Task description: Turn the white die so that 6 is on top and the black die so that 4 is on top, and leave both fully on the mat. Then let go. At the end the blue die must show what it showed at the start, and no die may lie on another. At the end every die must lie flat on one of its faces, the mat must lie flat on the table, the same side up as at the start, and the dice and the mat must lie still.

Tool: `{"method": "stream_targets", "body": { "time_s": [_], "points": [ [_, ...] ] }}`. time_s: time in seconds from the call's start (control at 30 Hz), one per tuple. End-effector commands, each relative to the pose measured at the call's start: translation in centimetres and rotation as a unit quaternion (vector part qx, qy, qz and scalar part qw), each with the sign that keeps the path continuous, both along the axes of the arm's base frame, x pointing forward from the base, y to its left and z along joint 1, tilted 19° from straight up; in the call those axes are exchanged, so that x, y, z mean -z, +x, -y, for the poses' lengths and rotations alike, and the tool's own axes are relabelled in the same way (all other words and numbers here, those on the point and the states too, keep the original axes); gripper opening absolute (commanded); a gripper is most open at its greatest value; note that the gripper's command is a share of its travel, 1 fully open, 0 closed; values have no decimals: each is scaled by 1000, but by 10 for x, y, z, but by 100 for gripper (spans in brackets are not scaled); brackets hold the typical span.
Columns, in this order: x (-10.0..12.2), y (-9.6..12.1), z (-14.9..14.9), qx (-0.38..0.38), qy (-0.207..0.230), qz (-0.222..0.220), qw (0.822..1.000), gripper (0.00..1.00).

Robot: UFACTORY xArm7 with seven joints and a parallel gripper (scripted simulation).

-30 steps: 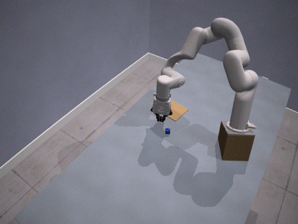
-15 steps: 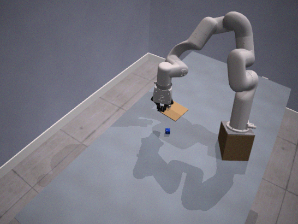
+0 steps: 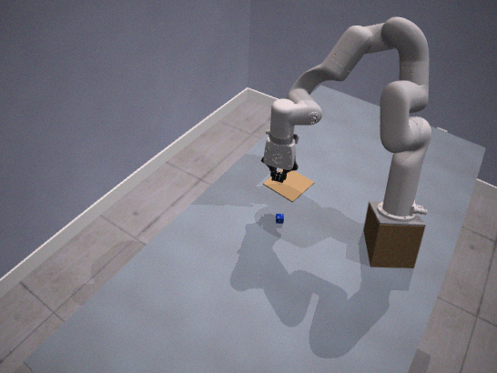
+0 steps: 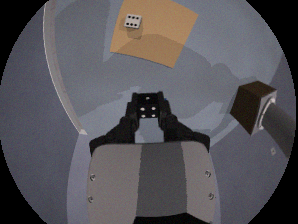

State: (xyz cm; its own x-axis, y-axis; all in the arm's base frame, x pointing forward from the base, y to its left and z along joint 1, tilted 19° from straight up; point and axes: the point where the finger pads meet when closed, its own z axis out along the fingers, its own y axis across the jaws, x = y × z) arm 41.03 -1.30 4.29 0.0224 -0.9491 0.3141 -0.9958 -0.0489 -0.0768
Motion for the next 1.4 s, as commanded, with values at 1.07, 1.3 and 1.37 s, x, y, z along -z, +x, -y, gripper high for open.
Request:
{"method": "stream_targets", "body": {
  "time_s": [1.07,1.3,1.37],
  "points": [
    [-14,-50,89,152,16,64,986,21],
    [0,-49,93,152,16,64,986,21],
    [6,-48,95,152,16,64,986,21]
  ]
}}
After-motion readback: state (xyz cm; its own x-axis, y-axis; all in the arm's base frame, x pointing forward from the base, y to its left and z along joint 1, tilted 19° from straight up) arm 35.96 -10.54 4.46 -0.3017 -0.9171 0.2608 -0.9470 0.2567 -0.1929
